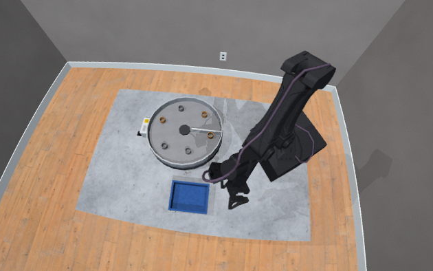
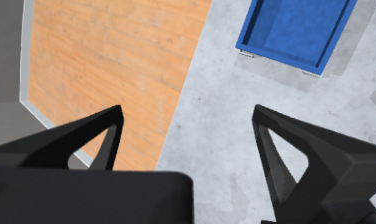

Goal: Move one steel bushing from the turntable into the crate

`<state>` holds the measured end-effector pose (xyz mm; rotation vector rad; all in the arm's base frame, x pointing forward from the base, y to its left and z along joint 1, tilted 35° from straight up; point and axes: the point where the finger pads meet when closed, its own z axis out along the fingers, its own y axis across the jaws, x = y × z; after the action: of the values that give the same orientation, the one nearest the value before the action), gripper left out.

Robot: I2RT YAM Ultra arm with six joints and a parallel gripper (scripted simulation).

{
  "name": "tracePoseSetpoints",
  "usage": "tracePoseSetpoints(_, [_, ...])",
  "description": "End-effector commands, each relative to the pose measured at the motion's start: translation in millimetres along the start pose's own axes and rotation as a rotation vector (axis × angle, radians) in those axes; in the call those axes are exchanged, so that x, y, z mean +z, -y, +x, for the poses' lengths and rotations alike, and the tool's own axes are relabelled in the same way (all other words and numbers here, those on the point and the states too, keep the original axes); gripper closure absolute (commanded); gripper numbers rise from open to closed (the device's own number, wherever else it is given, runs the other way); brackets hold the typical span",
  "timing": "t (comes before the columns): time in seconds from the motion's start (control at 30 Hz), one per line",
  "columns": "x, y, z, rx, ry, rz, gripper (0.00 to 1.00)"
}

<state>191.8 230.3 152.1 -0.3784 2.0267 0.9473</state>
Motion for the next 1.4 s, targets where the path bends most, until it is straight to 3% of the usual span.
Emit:
tracePoseSetpoints(0.0, [8.7,15,-13,0.139,-0.060,0.052,0.00])
tracePoseSetpoints(0.2, [14.8,62,-29,0.338,-0.077,0.194,0.00])
tracePoseSetpoints(0.27, [14.8,62,-29,0.338,-0.077,0.194,0.00])
tracePoseSetpoints(0.33, [15.3,87,-36,0.447,-0.079,0.262,0.00])
tracePoseSetpoints(0.73, [1.5,178,-52,0.861,-0.048,0.477,0.00])
tracePoseSetpoints(0.83, [-0.7,186,-53,0.896,-0.043,0.492,0.00])
tracePoseSetpoints(0.87, [-6.1,203,-54,0.976,-0.030,0.526,0.00])
tracePoseSetpoints(1.07, [-23.1,244,-54,1.182,0.011,0.600,0.00])
tracePoseSetpoints(1.37, [-52.0,296,-50,1.459,0.082,0.676,0.00])
